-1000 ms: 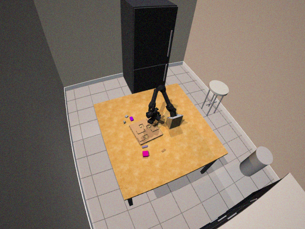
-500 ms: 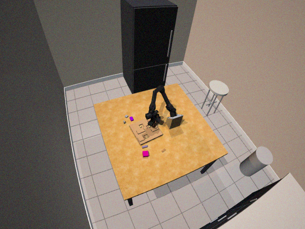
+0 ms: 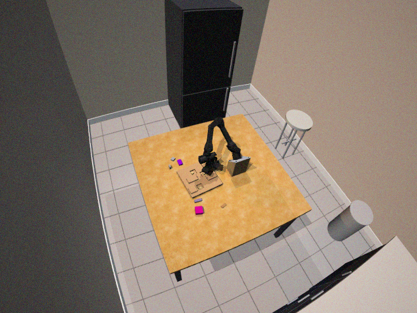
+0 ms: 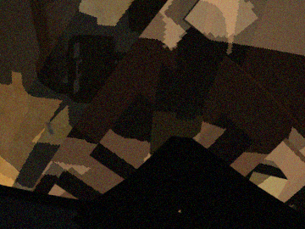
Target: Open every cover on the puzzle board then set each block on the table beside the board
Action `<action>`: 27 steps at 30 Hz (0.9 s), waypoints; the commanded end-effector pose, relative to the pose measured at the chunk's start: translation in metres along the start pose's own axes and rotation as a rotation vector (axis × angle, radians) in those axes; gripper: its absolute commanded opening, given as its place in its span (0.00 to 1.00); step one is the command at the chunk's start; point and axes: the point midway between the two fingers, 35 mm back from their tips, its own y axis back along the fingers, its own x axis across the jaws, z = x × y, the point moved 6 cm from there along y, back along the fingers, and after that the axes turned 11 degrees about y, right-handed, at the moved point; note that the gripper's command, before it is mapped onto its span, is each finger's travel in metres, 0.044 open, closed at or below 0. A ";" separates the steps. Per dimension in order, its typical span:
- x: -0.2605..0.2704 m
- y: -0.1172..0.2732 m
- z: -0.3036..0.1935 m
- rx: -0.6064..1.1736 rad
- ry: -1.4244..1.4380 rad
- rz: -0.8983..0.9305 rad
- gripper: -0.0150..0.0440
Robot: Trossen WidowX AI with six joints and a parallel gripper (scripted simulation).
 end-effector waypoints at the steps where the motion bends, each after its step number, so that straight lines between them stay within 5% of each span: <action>1: 0.001 -0.004 0.002 -0.001 0.010 0.006 0.25; 27: 0.003 -0.008 -0.005 -0.001 0.051 0.006 0.25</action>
